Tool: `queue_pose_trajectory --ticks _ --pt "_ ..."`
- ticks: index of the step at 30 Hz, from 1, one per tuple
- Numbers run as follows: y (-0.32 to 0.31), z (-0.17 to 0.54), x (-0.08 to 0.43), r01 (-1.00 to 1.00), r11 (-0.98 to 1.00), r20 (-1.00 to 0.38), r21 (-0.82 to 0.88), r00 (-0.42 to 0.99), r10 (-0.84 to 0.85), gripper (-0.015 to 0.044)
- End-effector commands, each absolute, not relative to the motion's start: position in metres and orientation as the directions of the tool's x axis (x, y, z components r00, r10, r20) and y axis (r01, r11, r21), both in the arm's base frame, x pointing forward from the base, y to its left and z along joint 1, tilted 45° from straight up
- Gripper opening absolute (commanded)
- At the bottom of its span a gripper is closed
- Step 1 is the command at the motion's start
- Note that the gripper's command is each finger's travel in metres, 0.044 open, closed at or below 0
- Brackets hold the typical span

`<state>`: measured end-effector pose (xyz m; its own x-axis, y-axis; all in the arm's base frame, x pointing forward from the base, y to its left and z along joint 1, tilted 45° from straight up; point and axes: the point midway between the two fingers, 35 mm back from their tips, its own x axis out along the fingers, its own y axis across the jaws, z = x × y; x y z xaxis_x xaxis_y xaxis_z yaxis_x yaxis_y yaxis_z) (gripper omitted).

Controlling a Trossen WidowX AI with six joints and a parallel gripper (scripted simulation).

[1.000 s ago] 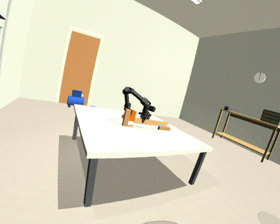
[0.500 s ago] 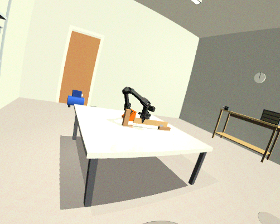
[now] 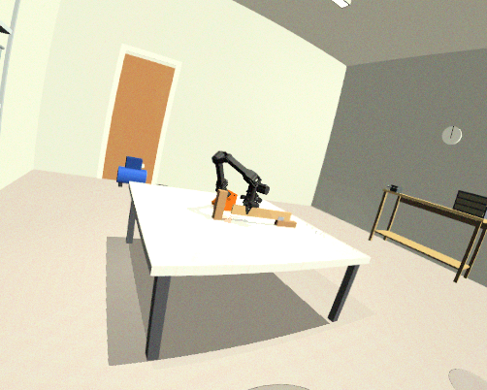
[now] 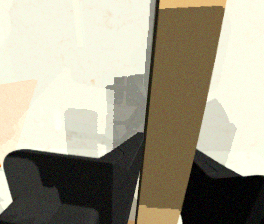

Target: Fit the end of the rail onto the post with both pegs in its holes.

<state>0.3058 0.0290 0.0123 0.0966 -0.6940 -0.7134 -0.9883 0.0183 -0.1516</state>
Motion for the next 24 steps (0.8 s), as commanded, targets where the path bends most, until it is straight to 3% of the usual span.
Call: queue_pose_trajectory --ticks 1,24 --pt "0.0286 0.0145 0.3056 -0.989 0.014 -0.716 -0.15 0.099 -0.692 0.0" --pt "0.0225 0.0183 0.305 -0.989 0.014 -0.715 -0.15 0.098 -0.692 0.0"
